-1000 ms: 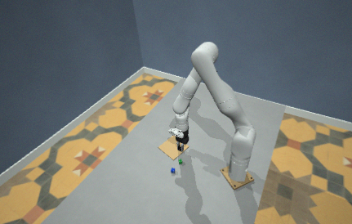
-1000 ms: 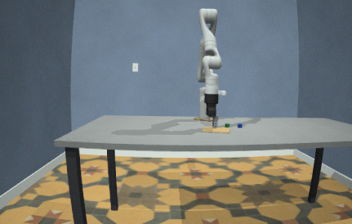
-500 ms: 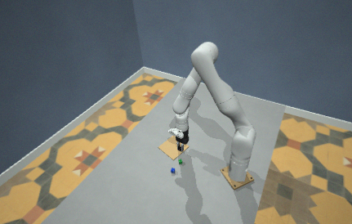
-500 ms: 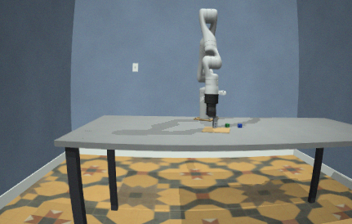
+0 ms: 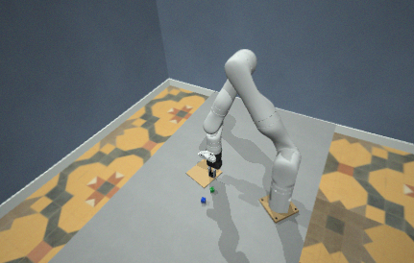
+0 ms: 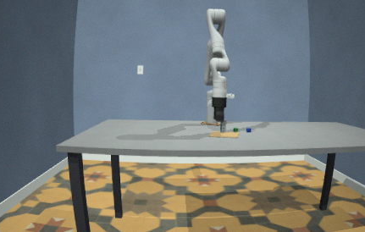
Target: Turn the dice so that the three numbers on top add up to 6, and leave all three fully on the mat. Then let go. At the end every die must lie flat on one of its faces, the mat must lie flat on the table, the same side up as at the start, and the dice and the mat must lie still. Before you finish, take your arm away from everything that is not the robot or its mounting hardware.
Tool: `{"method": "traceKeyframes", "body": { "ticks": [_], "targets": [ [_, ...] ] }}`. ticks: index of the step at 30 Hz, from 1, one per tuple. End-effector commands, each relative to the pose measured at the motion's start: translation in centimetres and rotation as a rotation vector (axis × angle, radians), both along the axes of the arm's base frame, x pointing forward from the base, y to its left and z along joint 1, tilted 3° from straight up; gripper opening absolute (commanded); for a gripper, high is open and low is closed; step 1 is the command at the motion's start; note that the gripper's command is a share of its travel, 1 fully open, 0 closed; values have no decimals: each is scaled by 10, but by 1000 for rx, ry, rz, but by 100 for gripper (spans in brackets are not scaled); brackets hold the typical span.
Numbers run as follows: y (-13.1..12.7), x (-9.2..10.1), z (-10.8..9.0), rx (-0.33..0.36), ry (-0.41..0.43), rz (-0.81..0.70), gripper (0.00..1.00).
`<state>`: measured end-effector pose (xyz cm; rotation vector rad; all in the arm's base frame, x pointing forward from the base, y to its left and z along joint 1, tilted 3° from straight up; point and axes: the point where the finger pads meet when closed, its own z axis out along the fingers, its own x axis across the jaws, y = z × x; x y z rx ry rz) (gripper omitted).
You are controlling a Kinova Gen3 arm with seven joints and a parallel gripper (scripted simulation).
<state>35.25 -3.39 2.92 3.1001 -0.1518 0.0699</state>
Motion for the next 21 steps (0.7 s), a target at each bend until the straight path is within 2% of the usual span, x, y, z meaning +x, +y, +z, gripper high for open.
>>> {"method": "traceKeyframes", "body": {
  "ticks": [1, 5, 6, 8, 9, 11, 12, 16, 17, 19, 20, 21],
  "targets": [
    [0, 0, 0, 0, -1, 0, 40],
    [0, 0, 0, 0, -1, 0, 40],
    [0, 0, 0, 0, -1, 0, 46],
    [0, 0, 0, 0, -1, 0, 46],
    [0, 0, 0, 0, -1, 0, 52],
    [0, 0, 0, 0, -1, 0, 52],
    [0, 0, 0, 0, -1, 0, 58],
    [0, 0, 0, 0, -1, 0, 58],
    [0, 0, 0, 0, -1, 0, 64],
    [0, 0, 0, 0, -1, 0, 64],
    [0, 0, 0, 0, -1, 0, 70],
    [0, 0, 0, 0, -1, 0, 70]
  ]
}}
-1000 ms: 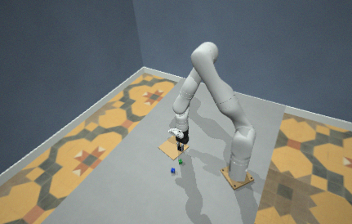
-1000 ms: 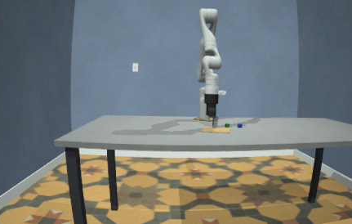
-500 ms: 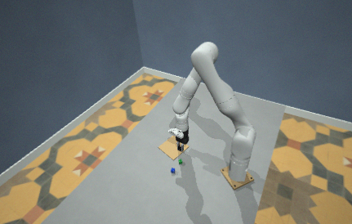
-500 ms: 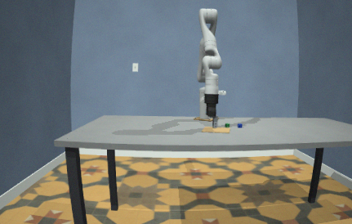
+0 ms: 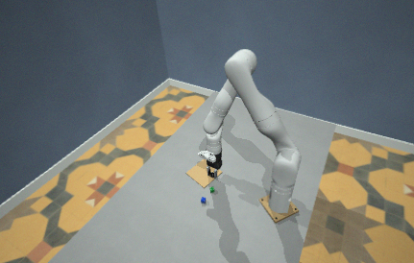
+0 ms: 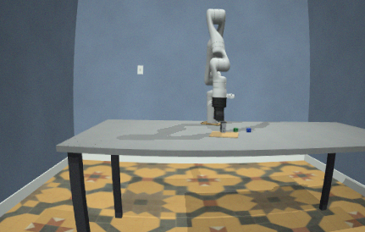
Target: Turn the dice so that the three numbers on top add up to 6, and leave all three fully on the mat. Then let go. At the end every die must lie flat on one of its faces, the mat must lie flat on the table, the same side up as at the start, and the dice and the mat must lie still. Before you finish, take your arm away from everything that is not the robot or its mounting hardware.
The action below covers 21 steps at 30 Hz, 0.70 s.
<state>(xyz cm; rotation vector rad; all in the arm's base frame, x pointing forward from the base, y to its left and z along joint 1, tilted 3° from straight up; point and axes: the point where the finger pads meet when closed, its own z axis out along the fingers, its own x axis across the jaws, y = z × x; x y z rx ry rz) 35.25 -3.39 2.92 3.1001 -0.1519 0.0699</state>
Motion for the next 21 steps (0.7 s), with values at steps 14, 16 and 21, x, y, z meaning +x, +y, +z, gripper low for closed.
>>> {"method": "traceKeyframes", "body": {
  "ticks": [14, 16, 21],
  "targets": [
    [0, 0, 3, 0, -1, 0, 70],
    [0, 0, 7, 0, -1, 0, 70],
    [1, -1, 26, 0, -1, 0, 70]
  ]
}}
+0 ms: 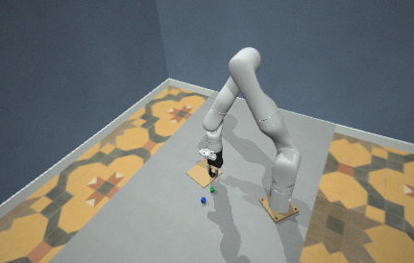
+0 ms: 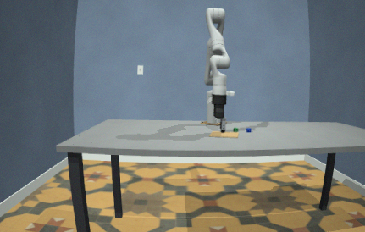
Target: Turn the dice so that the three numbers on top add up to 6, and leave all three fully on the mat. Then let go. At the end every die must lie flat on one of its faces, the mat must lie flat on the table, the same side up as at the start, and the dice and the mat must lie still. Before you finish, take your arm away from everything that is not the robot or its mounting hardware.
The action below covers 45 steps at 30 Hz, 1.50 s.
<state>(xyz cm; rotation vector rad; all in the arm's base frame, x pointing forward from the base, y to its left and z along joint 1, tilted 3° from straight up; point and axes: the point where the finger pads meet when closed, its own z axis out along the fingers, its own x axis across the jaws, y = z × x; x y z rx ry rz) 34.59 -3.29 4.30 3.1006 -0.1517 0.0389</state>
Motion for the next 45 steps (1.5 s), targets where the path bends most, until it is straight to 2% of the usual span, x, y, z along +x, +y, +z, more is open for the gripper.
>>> {"method": "traceKeyframes", "body": {
  "ticks": [1, 4, 6, 12, 17, 24, 25, 45],
  "targets": [
    [0, 6, 17, -1, -21, 0, 70],
    [1, 5, 32, -1, -21, 0, 70],
    [1, 5, 32, -1, -21, 0, 70],
    [2, 4, 61, -1, -21, 0, 70],
    [2, 3, 74, -1, -21, 0, 70],
    [3, 3, 76, -1, -21, 0, 70],
    [3, 3, 76, -1, -21, 0, 100],
    [3, 3, 76, -1, -21, 0, 100]
  ]
}}
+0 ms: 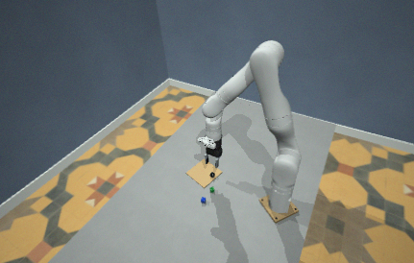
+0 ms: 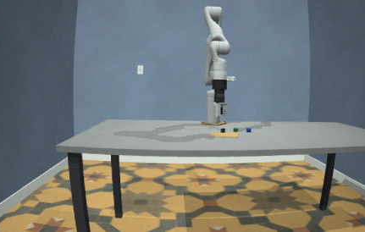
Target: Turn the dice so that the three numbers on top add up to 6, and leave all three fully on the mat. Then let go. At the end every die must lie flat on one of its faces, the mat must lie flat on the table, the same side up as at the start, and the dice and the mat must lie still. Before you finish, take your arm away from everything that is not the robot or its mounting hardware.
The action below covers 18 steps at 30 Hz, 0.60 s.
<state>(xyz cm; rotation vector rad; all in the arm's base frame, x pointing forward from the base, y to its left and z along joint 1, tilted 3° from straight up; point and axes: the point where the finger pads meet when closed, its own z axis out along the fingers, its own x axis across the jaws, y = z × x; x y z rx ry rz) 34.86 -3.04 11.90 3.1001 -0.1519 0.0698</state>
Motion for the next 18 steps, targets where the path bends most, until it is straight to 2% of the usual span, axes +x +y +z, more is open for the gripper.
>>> {"method": "traceKeyframes", "body": {
  "ticks": [1, 18],
  "targets": [
    [0, 0, 0, 0, -2, 0, 100],
    [3, 1, 0, 3, -1, -47, 100]
  ]
}}
